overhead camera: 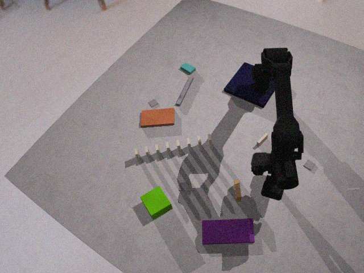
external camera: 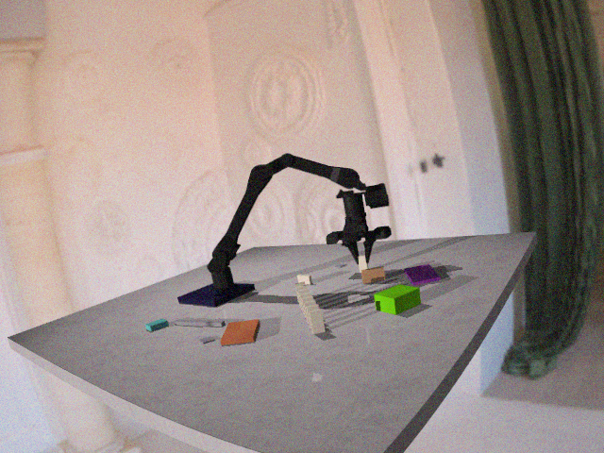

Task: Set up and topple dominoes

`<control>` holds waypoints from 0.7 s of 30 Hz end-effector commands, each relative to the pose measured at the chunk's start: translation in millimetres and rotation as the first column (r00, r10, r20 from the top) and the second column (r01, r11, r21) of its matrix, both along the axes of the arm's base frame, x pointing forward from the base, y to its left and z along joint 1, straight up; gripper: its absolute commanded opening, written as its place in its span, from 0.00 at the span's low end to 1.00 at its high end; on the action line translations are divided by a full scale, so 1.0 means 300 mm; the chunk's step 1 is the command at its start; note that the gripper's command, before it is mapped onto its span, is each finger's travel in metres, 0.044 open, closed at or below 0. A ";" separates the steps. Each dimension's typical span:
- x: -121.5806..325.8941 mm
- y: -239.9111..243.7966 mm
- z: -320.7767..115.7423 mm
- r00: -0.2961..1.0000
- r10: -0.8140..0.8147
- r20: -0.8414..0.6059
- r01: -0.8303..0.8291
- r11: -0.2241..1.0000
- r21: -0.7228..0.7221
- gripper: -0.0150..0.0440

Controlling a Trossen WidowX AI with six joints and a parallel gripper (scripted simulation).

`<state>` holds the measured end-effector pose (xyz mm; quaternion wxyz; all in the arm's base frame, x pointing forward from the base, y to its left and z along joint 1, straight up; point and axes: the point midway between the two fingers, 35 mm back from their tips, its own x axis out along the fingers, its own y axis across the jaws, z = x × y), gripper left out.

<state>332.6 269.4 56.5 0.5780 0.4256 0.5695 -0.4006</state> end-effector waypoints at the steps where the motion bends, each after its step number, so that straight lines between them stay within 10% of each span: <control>1: -0.001 0.002 -0.002 1.000 -0.005 -0.003 0.005 1.000 0.004 0.44; 21: 0.000 -0.048 0.388 1.000 0.022 0.003 -0.022 1.000 0.001 0.44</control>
